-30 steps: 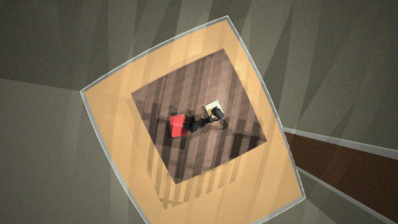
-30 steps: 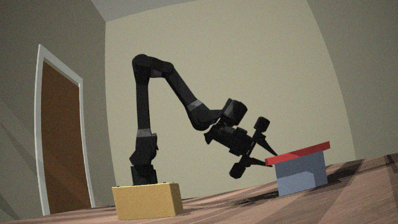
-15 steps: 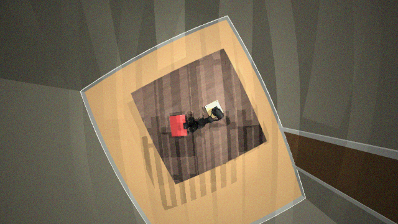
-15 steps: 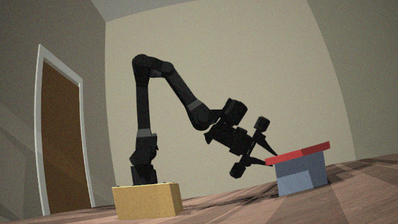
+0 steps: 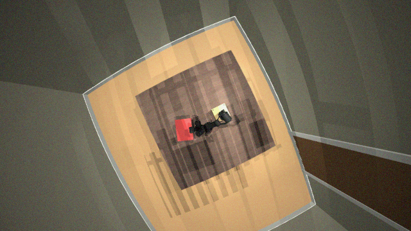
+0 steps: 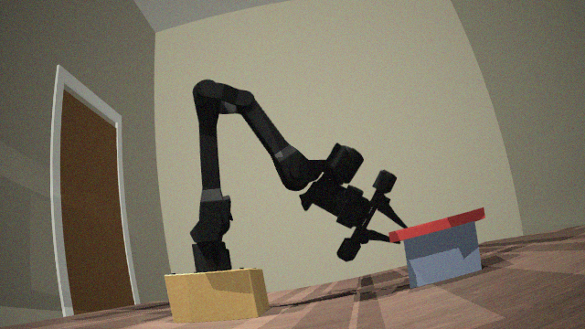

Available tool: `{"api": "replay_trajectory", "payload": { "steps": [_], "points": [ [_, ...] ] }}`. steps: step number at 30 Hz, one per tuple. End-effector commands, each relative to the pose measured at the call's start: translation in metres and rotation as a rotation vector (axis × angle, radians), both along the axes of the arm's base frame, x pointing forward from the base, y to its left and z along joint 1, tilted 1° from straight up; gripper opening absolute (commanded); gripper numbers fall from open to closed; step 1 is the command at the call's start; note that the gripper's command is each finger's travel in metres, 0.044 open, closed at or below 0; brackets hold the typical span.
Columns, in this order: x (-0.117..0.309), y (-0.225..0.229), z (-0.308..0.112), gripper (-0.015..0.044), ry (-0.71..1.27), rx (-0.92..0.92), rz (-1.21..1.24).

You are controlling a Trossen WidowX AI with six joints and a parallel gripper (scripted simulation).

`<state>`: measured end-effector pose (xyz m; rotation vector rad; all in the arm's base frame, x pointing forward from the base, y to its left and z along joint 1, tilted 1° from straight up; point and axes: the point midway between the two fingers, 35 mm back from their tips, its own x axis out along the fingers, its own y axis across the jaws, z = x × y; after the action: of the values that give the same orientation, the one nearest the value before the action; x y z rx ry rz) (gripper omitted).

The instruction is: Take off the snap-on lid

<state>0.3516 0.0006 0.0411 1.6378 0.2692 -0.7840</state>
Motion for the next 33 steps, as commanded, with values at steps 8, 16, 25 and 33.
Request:
{"api": "replay_trajectory", "payload": {
  "steps": [8, 16, 25, 33],
  "points": [
    [-0.0003, -0.0001, 0.0038, 0.0, -0.003, 0.0, 0.0],
    [-0.0005, -0.0002, 0.0054, 0.0, -0.003, 0.0, 0.0],
    [-0.0007, -0.0003, 0.0073, 0.0, -0.003, 0.0, 0.0],
    [-0.0009, -0.0003, 0.0089, 0.0, -0.003, 0.0, 0.0]
  ]
}}
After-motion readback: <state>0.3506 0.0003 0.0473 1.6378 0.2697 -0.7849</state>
